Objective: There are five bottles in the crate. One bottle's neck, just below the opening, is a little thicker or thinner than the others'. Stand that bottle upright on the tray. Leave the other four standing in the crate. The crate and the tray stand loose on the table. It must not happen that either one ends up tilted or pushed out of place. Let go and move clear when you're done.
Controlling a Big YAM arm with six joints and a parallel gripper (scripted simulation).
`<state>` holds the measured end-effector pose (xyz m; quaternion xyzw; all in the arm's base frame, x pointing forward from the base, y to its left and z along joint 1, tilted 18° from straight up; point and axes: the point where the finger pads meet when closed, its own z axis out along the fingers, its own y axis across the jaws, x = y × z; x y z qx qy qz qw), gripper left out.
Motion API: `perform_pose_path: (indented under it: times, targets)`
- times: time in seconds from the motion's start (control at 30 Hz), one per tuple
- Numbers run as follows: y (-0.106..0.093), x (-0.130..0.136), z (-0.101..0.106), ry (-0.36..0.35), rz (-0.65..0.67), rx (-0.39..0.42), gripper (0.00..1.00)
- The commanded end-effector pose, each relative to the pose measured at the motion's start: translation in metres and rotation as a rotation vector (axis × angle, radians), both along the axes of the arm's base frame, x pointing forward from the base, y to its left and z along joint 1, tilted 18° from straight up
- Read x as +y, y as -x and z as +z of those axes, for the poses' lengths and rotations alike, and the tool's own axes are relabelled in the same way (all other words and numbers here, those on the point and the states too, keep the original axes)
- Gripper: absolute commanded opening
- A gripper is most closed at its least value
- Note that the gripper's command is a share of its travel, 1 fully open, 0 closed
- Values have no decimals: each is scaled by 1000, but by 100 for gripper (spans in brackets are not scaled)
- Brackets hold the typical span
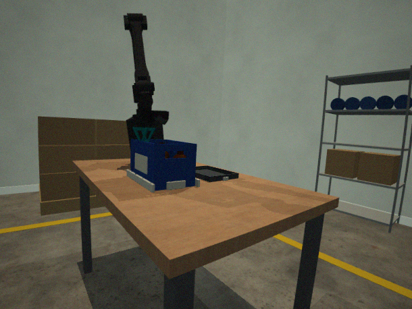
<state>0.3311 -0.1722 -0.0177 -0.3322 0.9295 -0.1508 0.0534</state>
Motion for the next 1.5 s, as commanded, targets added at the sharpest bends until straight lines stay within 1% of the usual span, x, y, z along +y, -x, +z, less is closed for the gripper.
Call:
perform_pose_path:
  times: [0.0, 0.53, 0.6, 0.63, 0.73, 1.47]
  targets:
    - [0, -4, -6, 0, 3, -1, 61]
    - [-3, -7, -17, 1, 4, -2, 61]
    - [-3, -7, -17, 1, 4, -2, 61]
    - [-5, -8, -13, 7, 4, -13, 61]
    - [-3, -8, -18, 1, 3, -2, 61]
    - [-4, -8, -17, 3, 2, -6, 61]
